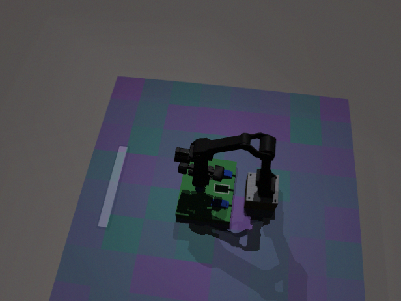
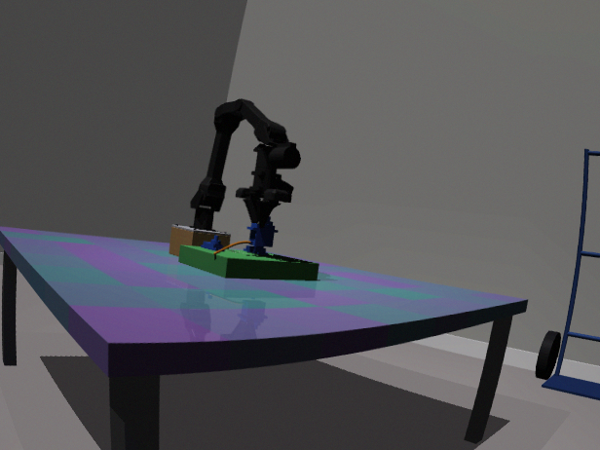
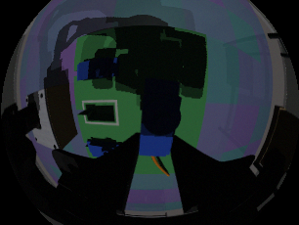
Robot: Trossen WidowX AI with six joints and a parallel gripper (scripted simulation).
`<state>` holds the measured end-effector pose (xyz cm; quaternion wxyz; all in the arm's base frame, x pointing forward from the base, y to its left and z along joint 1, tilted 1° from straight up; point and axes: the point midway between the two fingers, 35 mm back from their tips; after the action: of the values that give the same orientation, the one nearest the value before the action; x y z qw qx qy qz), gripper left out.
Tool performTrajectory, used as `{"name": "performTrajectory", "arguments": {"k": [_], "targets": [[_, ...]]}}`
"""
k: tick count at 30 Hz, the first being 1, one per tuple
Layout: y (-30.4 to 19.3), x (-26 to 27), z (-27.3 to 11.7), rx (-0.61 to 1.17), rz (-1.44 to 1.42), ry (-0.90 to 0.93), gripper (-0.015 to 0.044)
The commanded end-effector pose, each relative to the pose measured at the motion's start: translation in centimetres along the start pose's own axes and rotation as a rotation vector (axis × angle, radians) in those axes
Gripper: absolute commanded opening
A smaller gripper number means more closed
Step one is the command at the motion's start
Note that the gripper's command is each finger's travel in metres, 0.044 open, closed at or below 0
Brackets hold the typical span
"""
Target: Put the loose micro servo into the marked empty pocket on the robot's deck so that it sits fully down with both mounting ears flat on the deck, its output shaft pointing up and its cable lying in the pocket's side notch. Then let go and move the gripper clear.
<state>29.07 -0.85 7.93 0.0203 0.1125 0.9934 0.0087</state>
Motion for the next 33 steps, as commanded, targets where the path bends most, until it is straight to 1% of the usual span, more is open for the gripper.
{"name": "performTrajectory", "arguments": {"k": [1,33], "targets": [[-0.07,-0.04,-0.04,0.004,0.111,-0.004,0.0000],[-0.06,-0.04,-0.04,0.001,1.226,-0.006,0.0000]]}}
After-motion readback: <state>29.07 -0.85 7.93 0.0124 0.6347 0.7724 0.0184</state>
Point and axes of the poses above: the point midway between the two fingers, 35 mm back from their tips, its own z axis out along the fingers, its own x axis across the jaws, y = z × x, and after that the axes turned 7 degrees about z, right-handed
